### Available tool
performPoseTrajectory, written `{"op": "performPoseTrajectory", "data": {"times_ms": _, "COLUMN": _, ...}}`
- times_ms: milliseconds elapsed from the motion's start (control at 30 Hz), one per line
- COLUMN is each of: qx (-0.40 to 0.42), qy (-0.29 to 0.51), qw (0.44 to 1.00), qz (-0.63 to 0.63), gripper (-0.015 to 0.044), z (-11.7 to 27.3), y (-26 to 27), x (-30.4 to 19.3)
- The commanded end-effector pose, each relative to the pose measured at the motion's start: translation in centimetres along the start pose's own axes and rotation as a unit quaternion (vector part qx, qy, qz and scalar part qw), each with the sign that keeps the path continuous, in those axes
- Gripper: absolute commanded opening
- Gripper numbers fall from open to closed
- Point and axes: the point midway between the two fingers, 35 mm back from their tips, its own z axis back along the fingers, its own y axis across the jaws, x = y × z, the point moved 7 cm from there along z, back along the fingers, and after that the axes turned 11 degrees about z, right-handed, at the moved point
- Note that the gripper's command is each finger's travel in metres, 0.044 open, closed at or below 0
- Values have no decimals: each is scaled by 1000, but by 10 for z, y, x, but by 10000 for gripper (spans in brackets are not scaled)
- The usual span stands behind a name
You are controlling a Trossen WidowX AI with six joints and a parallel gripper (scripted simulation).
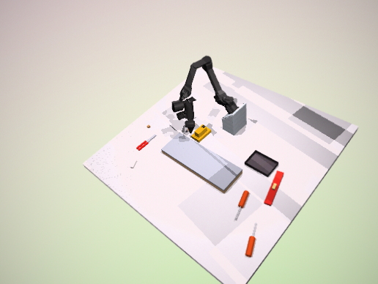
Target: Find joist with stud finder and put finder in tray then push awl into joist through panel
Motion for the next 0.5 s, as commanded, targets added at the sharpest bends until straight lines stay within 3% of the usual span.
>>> {"op": "performPoseTrajectory", "data": {"times_ms": 0, "qx": -58, "qy": -21, "qw": 955, "qz": 289, "gripper": 440, "z": -15, "y": -25, "x": -65}}
{"op": "performPoseTrajectory", "data": {"times_ms": 133, "qx": -73, "qy": -20, "qw": 930, "qz": 361, "gripper": 440, "z": -20, "y": -29, "x": -82}}
{"op": "performPoseTrajectory", "data": {"times_ms": 467, "qx": -74, "qy": -20, "qw": 928, "qz": 365, "gripper": 440, "z": -20, "y": -29, "x": -83}}
